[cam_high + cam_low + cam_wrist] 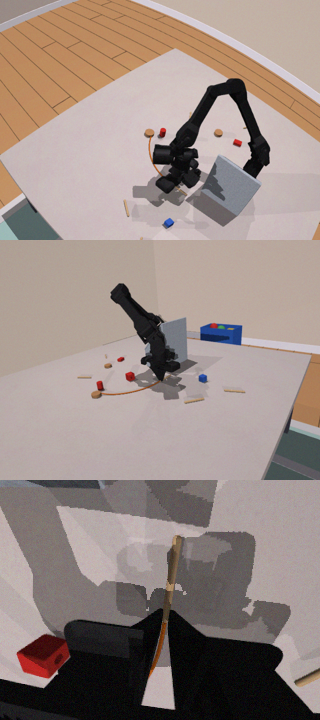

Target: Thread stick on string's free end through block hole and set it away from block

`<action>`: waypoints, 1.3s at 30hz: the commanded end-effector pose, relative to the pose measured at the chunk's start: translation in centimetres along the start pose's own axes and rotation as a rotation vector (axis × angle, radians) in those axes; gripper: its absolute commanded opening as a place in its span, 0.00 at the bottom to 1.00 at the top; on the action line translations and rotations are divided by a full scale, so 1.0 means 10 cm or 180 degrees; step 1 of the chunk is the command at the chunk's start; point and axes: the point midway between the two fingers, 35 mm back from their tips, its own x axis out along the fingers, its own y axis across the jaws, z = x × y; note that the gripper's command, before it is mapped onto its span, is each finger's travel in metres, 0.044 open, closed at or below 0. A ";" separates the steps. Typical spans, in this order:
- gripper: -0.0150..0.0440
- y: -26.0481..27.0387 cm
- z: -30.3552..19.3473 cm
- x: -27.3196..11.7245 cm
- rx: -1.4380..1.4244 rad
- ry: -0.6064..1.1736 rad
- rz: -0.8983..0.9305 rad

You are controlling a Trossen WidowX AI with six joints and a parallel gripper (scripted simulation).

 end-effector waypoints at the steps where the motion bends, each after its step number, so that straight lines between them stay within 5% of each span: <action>1: 0.25 0.00 0.00 0.00 0.0001 0.0001 -0.0001; 39: 0.25 -0.02 -0.01 -0.43 -0.0001 0.0000 -0.0012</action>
